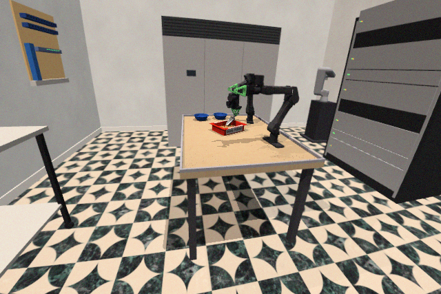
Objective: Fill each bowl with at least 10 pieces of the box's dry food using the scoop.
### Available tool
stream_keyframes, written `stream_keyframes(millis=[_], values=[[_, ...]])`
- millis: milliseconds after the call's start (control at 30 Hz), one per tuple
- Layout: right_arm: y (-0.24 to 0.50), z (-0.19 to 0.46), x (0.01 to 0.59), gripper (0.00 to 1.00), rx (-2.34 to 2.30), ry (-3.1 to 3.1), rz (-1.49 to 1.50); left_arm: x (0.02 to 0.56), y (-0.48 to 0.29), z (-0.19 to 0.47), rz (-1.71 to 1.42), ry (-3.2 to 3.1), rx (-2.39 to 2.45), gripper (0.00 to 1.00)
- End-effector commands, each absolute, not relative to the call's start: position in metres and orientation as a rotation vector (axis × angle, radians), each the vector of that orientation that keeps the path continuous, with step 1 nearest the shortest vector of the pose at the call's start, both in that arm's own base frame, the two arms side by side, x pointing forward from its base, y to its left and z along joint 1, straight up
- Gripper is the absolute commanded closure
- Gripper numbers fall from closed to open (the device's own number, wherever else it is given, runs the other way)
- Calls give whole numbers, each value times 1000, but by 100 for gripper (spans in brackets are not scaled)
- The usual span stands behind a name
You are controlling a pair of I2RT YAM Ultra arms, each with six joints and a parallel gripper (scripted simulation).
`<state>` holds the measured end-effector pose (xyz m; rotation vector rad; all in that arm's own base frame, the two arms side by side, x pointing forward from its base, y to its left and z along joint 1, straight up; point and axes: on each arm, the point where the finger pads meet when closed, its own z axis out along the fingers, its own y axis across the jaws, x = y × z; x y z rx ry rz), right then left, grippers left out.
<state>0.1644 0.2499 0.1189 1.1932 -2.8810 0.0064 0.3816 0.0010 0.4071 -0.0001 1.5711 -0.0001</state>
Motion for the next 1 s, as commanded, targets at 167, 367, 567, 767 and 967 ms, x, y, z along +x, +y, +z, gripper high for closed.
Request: stream_keyframes(millis=[167,367,567,767,967], values=[[260,119,172,100,1217,-2905,-32,378,1,419,0,1542,0,0],[265,117,177,100,1216,-2923,-55,378,1,419,0,1542,0,0],[262,125,176,100,1217,-2945,-68,378,1,419,0,1542,0,0],[264,105,180,100,1196,-2900,-17,378,1,419,0,1542,0,0],[265,106,181,100,1193,-2893,-24,378,1,419,0,1542,0,0]])
